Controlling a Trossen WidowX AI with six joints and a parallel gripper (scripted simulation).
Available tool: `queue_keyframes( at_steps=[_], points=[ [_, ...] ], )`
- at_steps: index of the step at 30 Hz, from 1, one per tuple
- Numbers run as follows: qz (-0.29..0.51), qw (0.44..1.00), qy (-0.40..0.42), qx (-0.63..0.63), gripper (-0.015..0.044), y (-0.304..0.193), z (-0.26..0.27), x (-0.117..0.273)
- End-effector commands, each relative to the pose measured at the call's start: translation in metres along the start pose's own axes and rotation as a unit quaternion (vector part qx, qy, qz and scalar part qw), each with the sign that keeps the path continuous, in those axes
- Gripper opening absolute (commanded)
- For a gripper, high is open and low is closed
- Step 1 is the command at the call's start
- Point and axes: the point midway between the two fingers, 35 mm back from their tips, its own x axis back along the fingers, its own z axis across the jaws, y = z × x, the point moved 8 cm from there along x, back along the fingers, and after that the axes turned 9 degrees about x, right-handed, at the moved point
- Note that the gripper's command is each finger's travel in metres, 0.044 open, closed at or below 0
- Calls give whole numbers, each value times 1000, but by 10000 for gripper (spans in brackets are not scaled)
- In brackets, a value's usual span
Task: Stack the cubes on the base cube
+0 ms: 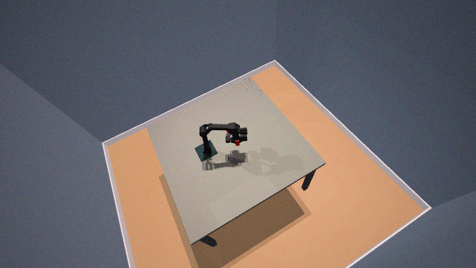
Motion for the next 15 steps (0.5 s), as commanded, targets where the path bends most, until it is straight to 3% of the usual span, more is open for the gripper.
queue_keyframes(
  at_steps=[1,15],
  points=[
    [1,1000,-4,-26,105,13,-2,3],
    [-4,992,-9,-126,105,57,-8,2]
  ],
)
